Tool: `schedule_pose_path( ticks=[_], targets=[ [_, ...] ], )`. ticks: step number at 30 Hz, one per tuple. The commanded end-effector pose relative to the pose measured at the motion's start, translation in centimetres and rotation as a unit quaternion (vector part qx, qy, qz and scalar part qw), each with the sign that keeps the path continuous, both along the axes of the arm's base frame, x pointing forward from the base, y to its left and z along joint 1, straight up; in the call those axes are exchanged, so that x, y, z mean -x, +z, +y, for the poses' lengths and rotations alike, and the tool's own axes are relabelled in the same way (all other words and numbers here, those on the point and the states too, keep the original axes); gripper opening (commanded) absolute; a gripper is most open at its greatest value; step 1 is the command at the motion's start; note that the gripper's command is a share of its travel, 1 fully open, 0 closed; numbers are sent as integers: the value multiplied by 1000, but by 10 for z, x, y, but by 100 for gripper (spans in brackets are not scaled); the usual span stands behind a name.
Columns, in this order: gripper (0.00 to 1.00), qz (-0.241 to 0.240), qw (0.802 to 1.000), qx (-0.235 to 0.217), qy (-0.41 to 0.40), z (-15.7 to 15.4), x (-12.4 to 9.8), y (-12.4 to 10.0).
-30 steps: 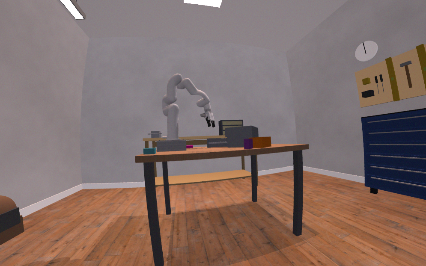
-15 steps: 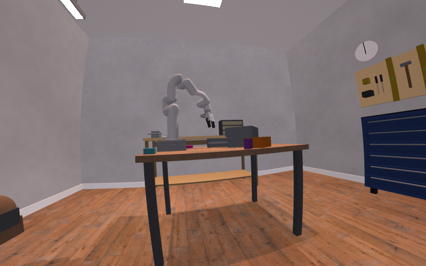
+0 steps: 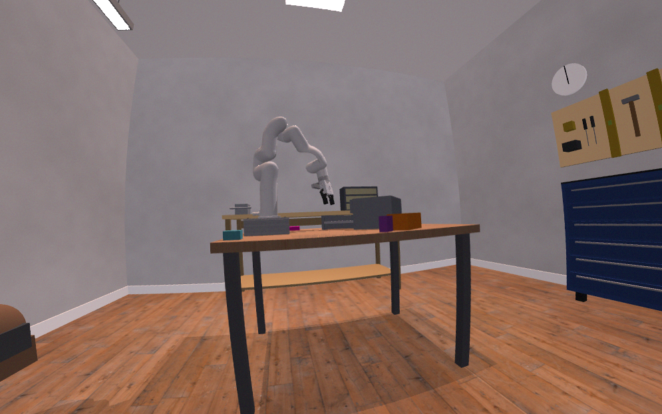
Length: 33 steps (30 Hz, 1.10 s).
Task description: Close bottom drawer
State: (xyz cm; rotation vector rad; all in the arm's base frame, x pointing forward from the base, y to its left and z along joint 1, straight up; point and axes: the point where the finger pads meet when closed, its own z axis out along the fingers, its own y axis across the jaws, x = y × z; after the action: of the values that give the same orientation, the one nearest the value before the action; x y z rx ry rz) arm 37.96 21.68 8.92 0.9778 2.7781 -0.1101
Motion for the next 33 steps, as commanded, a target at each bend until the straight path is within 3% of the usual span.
schedule_pose_path(
  ticks=[1,14,33],
  targets=[
    [100,-3,1000,-1,0,1,-3,-18],
    [100,-3,1000,-1,0,1,-3,-44],
    [100,-3,1000,-1,0,1,-3,-45]
  ],
)
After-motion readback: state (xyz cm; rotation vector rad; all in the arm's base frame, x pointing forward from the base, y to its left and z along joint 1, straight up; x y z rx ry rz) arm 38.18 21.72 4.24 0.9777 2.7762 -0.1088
